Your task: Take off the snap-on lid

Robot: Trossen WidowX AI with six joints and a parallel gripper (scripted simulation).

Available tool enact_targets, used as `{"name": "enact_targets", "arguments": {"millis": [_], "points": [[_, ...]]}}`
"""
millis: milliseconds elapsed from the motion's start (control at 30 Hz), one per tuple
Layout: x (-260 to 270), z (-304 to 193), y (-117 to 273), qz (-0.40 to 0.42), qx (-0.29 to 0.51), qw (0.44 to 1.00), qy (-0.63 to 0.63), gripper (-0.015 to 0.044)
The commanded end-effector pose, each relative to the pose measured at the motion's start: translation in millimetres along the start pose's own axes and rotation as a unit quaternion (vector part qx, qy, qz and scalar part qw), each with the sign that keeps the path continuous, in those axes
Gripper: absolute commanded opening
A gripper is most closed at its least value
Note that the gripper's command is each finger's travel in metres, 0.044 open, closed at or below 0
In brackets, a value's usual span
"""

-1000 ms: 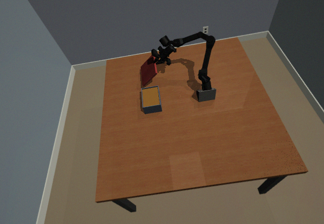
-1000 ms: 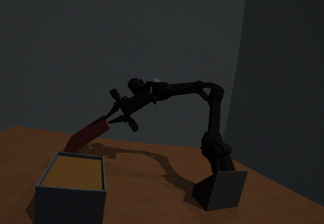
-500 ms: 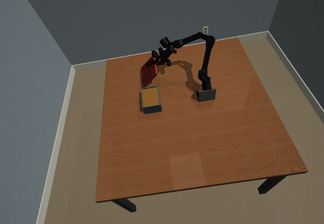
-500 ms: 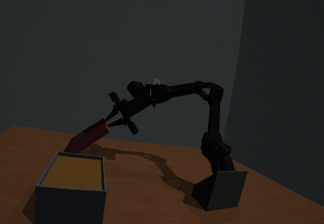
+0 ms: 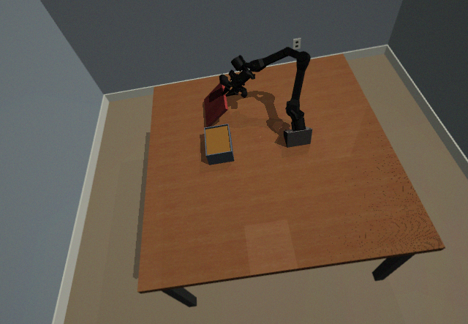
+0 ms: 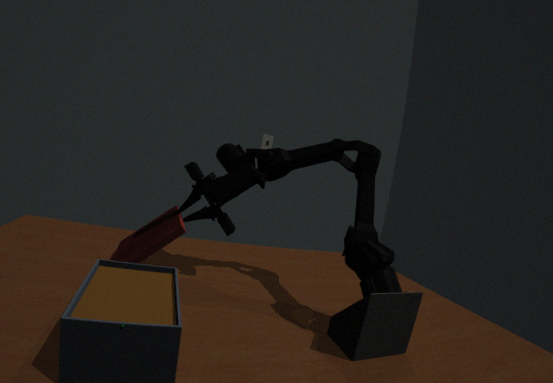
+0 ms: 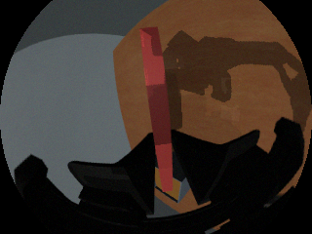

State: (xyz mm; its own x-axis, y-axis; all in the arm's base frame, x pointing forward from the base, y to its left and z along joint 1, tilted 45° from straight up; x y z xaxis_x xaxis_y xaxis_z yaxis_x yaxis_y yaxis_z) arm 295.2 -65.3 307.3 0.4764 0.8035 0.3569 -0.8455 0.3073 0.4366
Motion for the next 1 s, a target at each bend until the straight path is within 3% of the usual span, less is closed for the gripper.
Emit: {"name": "enact_targets", "arguments": {"millis": [0,967], "points": [[-0.8,-0.4,-1.8,0.007,0.000,1.000,0.002,0.0000],[-17.7,-4.6,-16.7,0.007,-0.001,1.000,0.003,0.0000]]}}
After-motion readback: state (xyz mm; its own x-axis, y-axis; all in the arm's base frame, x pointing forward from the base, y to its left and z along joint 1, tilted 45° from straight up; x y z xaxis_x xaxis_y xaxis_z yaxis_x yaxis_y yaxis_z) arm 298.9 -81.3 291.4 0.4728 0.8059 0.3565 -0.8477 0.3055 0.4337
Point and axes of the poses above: the point midway between the two fingers, 35 mm back from their tips, its own y axis back along the fingers, its own x axis across the jaws, z = x × y, the point moved 8 cm from there along y, back along the fingers, and after that the axes turned 14 degrees about y, right-handed, at the moved point
